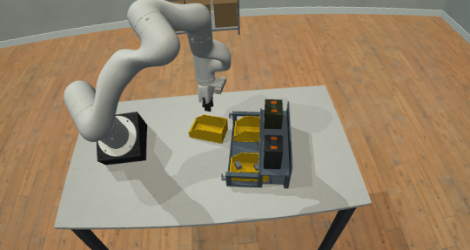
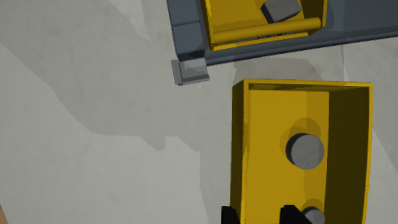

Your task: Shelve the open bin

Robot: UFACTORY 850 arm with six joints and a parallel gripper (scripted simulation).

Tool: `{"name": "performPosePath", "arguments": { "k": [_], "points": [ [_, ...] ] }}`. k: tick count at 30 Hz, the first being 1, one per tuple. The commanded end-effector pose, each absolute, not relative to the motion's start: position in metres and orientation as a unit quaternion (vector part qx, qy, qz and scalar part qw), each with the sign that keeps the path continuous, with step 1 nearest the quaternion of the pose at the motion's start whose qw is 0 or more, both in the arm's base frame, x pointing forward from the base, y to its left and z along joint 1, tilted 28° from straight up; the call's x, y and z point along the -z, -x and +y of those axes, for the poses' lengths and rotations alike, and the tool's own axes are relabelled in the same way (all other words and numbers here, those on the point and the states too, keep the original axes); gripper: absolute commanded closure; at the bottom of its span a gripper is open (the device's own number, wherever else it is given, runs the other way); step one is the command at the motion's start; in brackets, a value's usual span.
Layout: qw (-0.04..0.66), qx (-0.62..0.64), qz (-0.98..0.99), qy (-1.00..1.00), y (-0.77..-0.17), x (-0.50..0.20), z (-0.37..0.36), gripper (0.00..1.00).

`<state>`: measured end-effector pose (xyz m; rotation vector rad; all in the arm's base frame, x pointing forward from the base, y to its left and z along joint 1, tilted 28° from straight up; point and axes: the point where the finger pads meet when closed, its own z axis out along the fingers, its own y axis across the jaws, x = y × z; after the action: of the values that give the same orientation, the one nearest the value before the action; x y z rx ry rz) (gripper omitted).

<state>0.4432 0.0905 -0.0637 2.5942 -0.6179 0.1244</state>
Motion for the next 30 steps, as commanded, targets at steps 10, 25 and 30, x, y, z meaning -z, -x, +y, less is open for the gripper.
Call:
{"name": "performPosePath", "arguments": {
  "k": [10,25,30],
  "points": [
    [0.233,-0.046,-0.225,-0.945,-0.443,0.103,0.07,0.71],
    [0.233,-0.046,-0.225,-0.945,-0.443,0.102,0.071,0.71],
    [0.233,-0.046,-0.225,-0.945,-0.443,0.102,0.071,0.71]
  ]
}}
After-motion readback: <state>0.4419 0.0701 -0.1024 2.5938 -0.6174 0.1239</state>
